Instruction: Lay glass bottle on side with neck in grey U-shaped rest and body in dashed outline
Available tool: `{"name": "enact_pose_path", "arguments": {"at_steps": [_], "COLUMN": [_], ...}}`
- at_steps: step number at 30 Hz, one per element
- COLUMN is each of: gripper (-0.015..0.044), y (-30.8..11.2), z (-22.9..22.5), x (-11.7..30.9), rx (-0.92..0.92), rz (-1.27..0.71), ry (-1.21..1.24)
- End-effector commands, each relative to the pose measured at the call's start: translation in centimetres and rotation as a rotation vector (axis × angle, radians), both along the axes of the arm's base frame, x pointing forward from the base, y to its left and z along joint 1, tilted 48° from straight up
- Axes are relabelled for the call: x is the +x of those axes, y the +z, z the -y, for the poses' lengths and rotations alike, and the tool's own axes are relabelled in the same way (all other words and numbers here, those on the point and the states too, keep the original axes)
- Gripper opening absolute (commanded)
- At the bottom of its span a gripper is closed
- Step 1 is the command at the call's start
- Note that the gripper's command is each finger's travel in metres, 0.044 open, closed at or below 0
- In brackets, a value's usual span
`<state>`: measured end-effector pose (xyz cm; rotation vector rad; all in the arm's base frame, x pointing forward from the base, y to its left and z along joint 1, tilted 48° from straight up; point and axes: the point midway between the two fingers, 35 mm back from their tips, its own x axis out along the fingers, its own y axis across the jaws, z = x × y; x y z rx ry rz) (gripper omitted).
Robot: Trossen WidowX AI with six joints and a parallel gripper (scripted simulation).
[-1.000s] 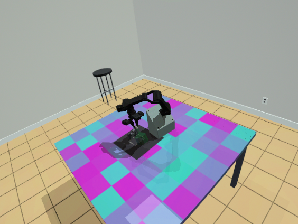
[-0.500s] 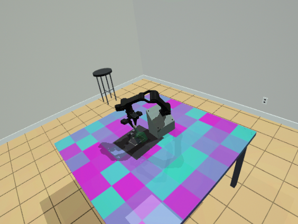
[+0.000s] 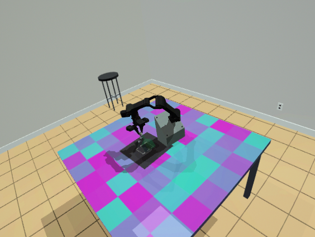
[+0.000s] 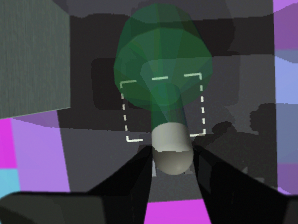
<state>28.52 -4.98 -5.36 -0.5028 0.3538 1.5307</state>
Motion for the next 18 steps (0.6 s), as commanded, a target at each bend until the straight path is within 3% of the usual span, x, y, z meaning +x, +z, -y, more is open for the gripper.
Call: {"name": "enact_pose_path", "arguments": {"at_steps": [1,18], "gripper": [0.0105,0.0105], "y": [-0.9,-3.0], "z": [0.2,0.7], "x": [0.1,0.4], "rx": [-0.003,0.003], "rz": [0.002,-0.004], "ry": [0.004,-0.010]}}
